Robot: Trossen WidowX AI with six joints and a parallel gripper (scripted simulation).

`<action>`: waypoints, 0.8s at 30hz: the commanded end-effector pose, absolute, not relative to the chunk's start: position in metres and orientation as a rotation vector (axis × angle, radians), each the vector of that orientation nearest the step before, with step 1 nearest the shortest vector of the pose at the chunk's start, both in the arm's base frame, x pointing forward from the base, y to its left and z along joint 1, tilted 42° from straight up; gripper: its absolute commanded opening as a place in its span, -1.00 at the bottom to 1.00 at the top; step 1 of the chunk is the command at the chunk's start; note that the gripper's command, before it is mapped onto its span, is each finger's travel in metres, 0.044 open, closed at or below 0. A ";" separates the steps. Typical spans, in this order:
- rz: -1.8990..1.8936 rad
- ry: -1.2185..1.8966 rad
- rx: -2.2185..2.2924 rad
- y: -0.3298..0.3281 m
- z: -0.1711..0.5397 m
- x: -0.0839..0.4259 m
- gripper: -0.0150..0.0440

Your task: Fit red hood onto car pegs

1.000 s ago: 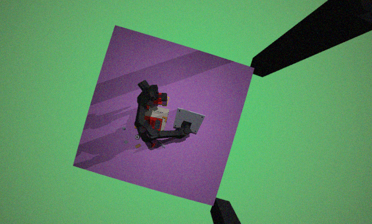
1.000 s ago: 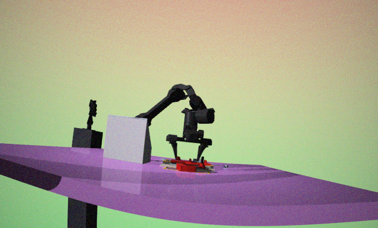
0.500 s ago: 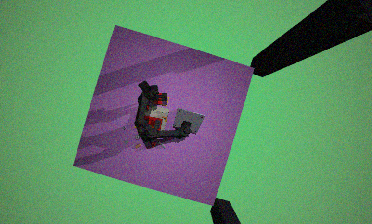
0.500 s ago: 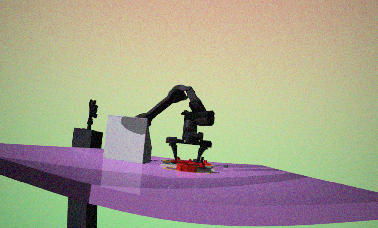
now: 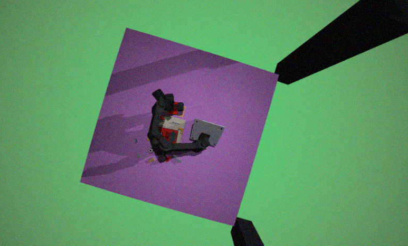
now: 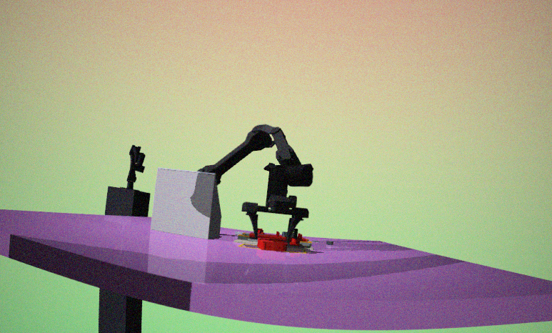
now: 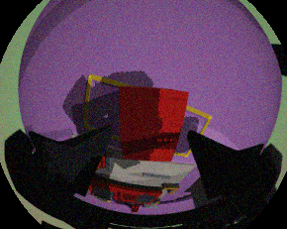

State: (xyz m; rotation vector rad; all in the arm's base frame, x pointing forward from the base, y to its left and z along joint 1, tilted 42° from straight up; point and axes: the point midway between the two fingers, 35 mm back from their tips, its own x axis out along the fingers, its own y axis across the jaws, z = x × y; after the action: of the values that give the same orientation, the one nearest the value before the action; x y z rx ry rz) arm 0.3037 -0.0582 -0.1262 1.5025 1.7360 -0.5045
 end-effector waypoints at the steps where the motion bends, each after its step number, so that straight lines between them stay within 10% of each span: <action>1: -0.503 1.736 1.511 -0.056 -0.128 0.304 1.00; 24: -0.503 1.737 1.512 -0.048 -0.136 0.304 1.00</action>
State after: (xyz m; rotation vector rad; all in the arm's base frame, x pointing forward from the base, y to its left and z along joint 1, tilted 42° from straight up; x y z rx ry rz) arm 0.3037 -0.0502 -0.1351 1.5030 1.7361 -0.5039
